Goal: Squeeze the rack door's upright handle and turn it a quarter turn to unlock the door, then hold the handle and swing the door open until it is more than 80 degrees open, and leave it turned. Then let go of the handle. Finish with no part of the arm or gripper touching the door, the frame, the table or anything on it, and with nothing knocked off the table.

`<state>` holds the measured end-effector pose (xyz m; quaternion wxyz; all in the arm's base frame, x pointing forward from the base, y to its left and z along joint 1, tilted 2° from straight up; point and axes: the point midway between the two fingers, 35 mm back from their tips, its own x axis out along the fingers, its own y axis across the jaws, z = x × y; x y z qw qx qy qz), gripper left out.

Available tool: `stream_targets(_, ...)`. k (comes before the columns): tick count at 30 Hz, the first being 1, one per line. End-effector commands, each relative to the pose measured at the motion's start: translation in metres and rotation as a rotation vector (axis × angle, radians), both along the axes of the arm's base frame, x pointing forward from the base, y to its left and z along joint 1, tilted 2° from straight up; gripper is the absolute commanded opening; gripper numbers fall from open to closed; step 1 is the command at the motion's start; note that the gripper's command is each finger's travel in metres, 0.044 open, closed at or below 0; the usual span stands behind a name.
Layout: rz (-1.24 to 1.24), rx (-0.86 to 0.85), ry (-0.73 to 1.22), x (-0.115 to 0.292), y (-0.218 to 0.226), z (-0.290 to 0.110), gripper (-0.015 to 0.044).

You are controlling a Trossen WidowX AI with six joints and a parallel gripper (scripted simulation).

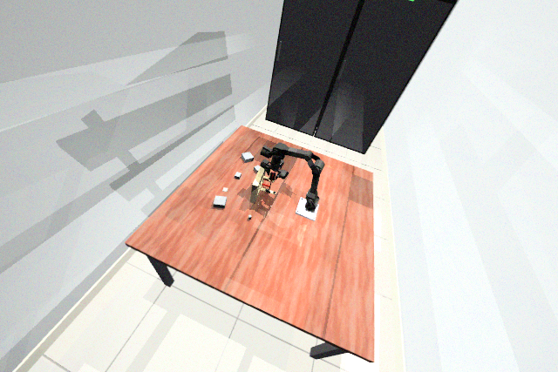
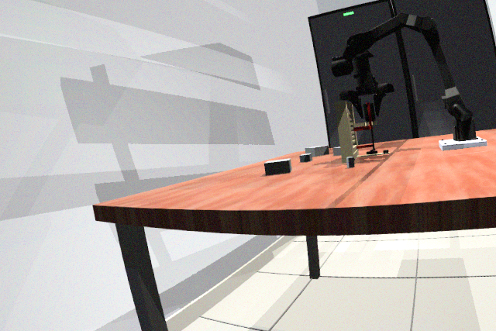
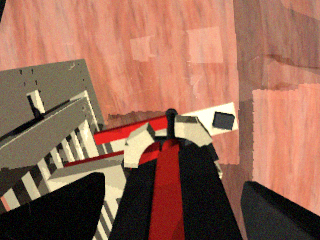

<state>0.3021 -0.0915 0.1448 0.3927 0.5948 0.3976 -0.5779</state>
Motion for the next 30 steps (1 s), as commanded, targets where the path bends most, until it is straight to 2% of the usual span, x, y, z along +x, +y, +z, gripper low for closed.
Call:
stream_targets(1, 0.14, 0.001, 0.0, -0.0003, 0.0017, -0.0009, 0.0284)
stream_targets(30, 1.579, -0.017, -0.029, -0.0004, 0.0027, -0.0017, 0.0284)
